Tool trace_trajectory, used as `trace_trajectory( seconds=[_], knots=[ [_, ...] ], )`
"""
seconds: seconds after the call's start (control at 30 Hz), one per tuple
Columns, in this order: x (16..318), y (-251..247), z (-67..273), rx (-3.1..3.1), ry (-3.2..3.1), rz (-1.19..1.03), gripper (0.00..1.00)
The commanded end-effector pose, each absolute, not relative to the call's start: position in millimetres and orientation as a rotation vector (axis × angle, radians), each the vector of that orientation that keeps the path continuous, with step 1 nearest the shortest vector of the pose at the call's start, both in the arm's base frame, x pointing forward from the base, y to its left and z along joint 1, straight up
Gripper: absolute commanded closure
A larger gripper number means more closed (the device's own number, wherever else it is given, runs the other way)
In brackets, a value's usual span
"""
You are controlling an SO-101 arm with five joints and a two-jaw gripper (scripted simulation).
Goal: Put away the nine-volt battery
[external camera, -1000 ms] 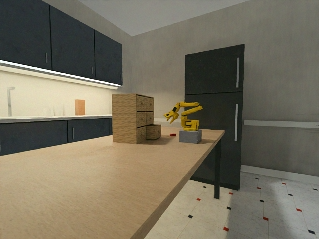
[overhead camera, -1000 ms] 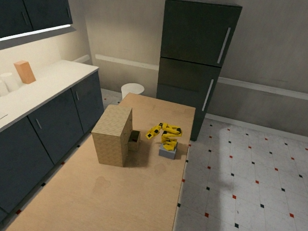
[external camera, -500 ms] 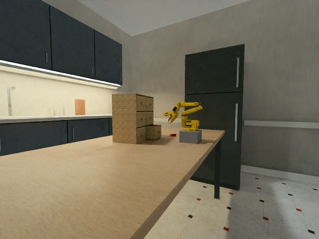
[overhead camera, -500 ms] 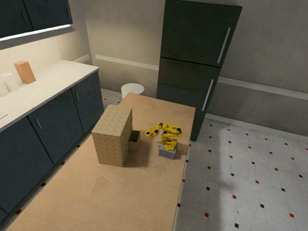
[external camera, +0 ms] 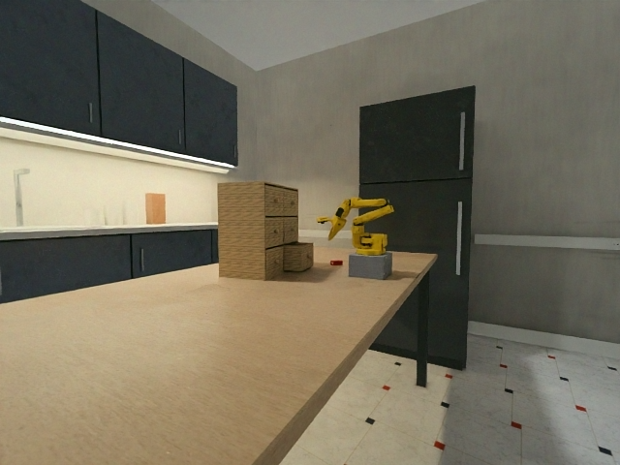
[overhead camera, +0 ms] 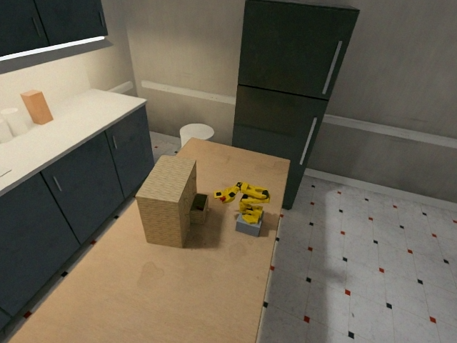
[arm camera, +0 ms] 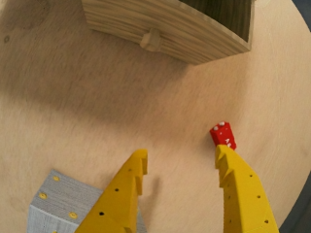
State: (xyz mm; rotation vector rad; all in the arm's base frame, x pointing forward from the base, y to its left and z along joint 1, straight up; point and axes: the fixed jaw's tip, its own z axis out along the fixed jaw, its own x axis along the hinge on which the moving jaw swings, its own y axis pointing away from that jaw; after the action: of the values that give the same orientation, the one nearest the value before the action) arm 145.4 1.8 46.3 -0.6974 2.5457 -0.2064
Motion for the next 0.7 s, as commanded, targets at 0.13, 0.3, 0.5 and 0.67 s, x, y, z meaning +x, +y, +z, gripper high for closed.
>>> trace_trajectory(
  seconds=[0.13,0.3,0.5,0.67],
  knots=[
    [147.3,0.3,49.4,-0.473,2.582,-0.159,0.79],
    [148.1,0.0,49.9,-0.308,2.602,-0.118,0.79],
    [149.0,-0.5,50.4,-0.143,2.614,-0.077,0.79],
    [149.6,-0.9,50.8,-0.011,2.616,-0.043,0.79]
  ],
)
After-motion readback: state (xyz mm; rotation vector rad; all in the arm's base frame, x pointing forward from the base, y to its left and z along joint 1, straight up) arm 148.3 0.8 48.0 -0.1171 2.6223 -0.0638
